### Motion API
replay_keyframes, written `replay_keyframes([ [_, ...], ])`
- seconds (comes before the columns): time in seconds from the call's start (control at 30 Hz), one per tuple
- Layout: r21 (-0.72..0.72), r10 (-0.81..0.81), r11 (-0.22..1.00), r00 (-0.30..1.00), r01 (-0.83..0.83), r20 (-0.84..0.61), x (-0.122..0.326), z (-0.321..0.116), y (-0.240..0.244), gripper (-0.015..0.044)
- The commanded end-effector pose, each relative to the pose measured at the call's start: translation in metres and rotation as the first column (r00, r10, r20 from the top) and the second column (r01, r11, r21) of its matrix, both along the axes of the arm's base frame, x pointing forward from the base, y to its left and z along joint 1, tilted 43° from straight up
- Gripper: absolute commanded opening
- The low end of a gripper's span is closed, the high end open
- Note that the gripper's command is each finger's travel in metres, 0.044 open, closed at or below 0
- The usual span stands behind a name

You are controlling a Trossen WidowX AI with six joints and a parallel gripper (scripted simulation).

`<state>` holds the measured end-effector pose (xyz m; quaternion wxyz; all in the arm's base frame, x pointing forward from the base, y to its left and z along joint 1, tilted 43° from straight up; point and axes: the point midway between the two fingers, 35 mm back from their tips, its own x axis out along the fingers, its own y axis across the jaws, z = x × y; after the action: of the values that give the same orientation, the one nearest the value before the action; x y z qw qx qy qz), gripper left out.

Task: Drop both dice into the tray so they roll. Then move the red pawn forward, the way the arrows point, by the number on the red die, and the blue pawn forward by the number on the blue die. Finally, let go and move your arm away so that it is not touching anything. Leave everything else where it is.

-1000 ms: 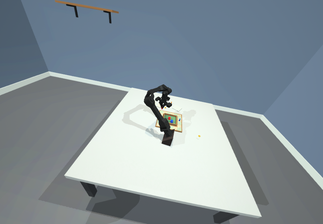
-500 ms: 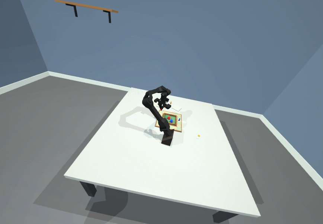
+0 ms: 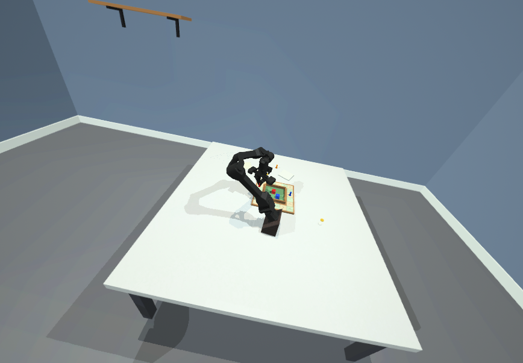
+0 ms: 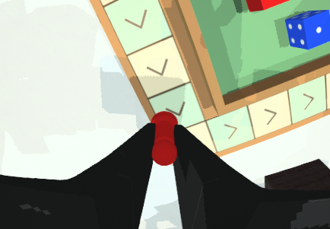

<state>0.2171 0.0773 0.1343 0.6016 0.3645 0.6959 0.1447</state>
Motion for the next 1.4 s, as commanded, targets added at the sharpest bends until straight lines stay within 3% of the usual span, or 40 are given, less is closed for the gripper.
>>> replay_keyframes([
  [0.0, 0.006, -0.003, 1.000, 1.000, 0.003, -0.003, -0.012, -0.008, 0.006, 0.0000],
  [1.2, 0.010, -0.003, 1.000, 1.000, 0.003, -0.003, -0.029, -0.058, 0.047, 0.0000],
  [1.37, 0.007, 0.000, 1.000, 1.000, 0.000, 0.011, -0.026, -0.054, 0.044, 0.0131],
])
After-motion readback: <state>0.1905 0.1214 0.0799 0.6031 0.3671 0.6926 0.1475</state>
